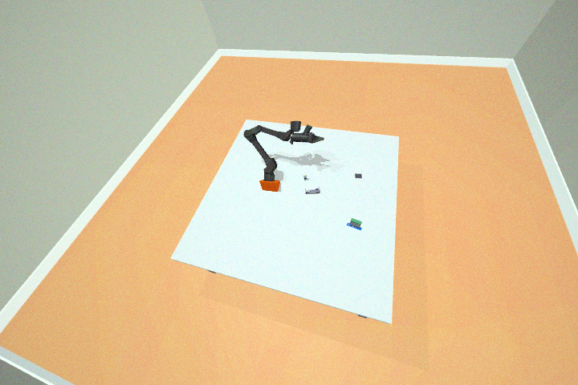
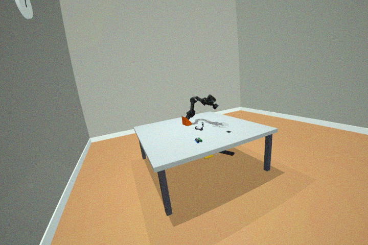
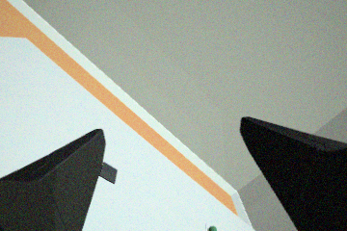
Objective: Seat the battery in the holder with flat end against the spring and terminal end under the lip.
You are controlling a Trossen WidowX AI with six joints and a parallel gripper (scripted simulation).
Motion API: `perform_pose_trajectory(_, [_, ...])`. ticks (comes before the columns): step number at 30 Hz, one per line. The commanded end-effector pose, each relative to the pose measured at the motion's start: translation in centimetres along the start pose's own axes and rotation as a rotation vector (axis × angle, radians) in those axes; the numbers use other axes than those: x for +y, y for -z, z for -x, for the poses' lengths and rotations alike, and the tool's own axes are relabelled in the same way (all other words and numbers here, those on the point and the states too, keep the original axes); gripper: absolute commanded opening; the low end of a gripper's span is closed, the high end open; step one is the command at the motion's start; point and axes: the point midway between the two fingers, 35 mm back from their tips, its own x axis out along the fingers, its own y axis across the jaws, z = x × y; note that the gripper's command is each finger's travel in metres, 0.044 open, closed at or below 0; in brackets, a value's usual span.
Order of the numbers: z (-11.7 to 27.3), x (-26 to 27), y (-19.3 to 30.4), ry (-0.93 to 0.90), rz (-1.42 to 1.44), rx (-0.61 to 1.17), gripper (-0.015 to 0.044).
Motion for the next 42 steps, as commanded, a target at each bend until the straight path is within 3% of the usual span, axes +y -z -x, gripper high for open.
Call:
perform_pose_trajectory(1, [-0.1, 0.0, 0.3, -0.003, -0.001, 0.017, 0.0374])
perform_pose_trajectory(6, [-1.9, -0.2, 8.0, -0.093, -0.076, 0.469, 0.0242])
perform_pose_trajectory(10, [-0.3, -0.2, 13.7, -0.165, -0.252, 0.869, 0.0137])
perform_pose_trajectory(15, [3.4, 0.5, 16.8, -0.225, -0.608, 1.311, 0.0006])
perform_pose_trajectory(17, [4.2, 0.7, 16.7, -0.24, -0.775, 1.434, 0.0])
perform_pose_trajectory(23, [5.8, 1.2, 15.6, -0.238, -1.038, 1.622, 0.0])
perform_pose_trajectory(42, [5.8, 1.3, 15.7, -0.238, -1.039, 1.623, 0.0])
